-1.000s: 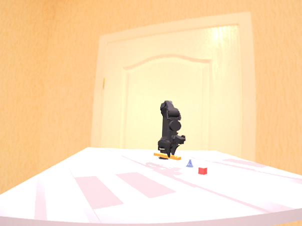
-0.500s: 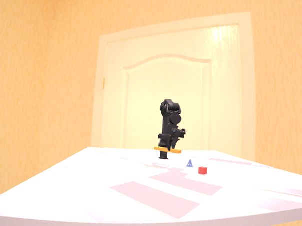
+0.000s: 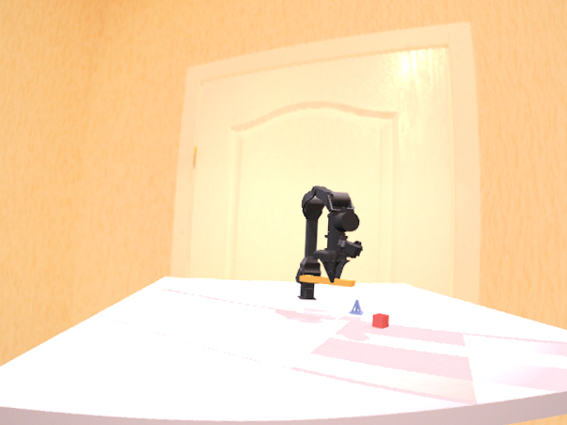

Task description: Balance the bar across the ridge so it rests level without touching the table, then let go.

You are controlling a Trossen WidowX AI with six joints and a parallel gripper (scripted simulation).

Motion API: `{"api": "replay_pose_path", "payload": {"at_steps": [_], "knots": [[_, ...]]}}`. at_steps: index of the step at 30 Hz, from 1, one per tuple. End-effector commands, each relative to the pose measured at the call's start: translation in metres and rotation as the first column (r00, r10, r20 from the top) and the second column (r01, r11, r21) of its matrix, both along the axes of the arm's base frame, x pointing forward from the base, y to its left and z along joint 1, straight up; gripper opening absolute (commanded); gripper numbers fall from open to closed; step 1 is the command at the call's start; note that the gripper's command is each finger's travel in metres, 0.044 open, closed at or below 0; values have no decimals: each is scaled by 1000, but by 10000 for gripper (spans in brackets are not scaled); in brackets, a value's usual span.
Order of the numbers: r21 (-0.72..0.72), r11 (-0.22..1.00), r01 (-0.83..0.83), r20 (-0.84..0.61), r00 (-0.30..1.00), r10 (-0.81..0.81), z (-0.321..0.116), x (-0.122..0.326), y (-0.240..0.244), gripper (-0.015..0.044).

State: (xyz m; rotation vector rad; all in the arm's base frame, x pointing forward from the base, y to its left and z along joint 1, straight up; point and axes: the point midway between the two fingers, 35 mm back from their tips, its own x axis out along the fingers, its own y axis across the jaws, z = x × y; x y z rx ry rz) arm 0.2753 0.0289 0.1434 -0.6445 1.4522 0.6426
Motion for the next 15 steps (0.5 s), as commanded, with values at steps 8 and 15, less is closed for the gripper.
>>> {"api": "replay_pose_path", "payload": {"at_steps": [8,15], "knots": [[-4,995,-103,5,995,103,2,3,40,0],[-3,986,-169,5,986,169,3,0,67,0]]}}
